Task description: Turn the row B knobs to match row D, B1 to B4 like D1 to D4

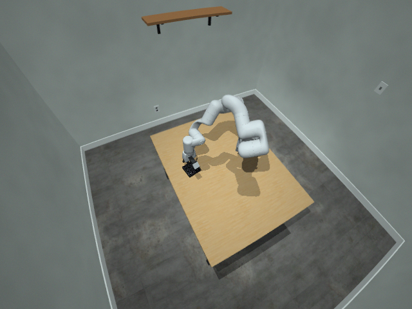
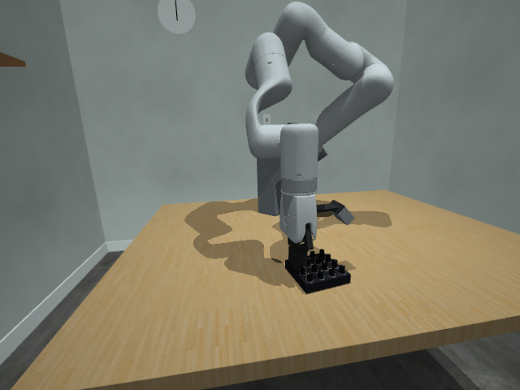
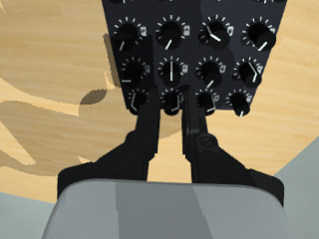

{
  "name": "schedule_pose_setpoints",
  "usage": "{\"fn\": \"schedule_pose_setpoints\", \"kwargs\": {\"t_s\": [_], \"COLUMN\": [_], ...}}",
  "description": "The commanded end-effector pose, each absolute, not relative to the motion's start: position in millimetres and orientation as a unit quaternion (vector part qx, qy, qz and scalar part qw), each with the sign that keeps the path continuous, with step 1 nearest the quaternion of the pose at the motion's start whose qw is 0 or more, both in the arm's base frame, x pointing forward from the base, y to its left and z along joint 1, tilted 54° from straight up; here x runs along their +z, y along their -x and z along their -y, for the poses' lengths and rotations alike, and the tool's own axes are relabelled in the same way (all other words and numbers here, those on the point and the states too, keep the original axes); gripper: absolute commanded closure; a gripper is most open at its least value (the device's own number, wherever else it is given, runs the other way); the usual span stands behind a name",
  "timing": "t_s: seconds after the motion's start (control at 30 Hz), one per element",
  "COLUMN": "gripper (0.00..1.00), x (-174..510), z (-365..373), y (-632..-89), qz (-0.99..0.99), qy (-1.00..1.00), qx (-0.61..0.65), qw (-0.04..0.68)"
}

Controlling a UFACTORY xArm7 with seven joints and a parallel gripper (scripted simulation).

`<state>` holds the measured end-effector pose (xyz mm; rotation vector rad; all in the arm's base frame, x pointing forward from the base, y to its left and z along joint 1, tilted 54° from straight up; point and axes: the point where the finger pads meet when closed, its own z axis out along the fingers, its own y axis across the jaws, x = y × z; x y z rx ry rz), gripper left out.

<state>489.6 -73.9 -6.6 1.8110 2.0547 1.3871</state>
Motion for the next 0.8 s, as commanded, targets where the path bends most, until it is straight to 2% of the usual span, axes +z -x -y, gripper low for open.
{"fn": "schedule_pose_setpoints", "kwargs": {"t_s": [0.0, 0.4, 0.43, 0.77], "gripper": [0.81, 0.81, 0.92, 0.92], "x": [-5.9, -5.9, -5.9, -5.9], "z": [75.6, 75.6, 75.6, 75.6], "y": [-490.0, -490.0, -490.0, -490.0], "qz": [-0.668, -0.668, -0.668, -0.668], "qy": [-0.59, -0.59, -0.59, -0.59], "qx": [0.451, 0.451, 0.451, 0.451], "qw": [0.037, 0.037, 0.037, 0.037]}}
